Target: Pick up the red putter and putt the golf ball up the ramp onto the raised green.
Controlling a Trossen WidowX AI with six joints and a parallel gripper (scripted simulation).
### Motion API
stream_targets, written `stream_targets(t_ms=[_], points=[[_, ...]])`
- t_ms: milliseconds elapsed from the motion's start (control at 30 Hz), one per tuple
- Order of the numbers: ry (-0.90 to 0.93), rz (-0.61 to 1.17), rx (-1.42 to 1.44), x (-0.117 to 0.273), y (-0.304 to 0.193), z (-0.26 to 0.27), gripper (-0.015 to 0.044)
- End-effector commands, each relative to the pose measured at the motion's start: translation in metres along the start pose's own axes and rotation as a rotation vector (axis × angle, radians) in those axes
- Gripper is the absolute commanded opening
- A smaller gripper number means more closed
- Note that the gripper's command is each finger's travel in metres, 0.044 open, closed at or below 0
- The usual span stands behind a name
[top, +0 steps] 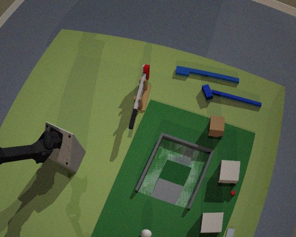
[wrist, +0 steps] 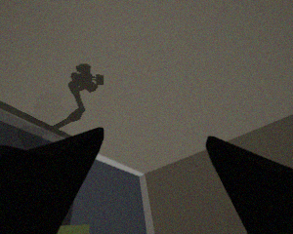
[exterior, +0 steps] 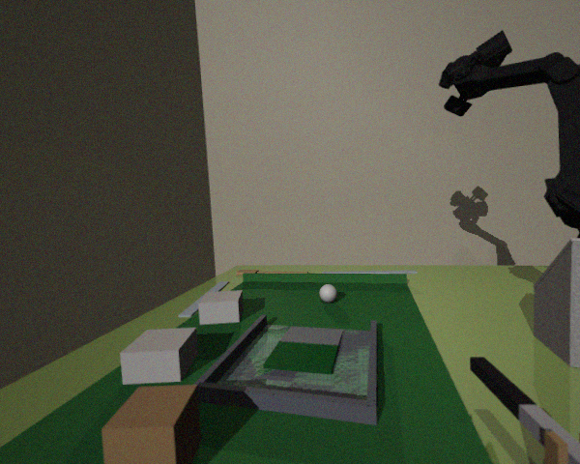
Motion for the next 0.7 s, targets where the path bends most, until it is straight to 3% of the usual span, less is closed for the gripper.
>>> stream_targets(t_ms=[0,300,667], points=[[0.086,-0.129,0.064,0.016,0.033,0.059,0.0440],[0.230,-0.371,0.150,0.064,0.082,0.134,0.0440],[0.490,-0.629,0.186,0.164,0.122,0.228,0.0440]])
Point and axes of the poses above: the point midway between the two fingers, 35 mm back from their tips, its own x axis back along the fingers, its own z axis across the jaws, y = z × x, the point moved 4 cm from there along x, back along the fingers, and after that the axes turned 2 degrees about x, right-handed, at the moved point
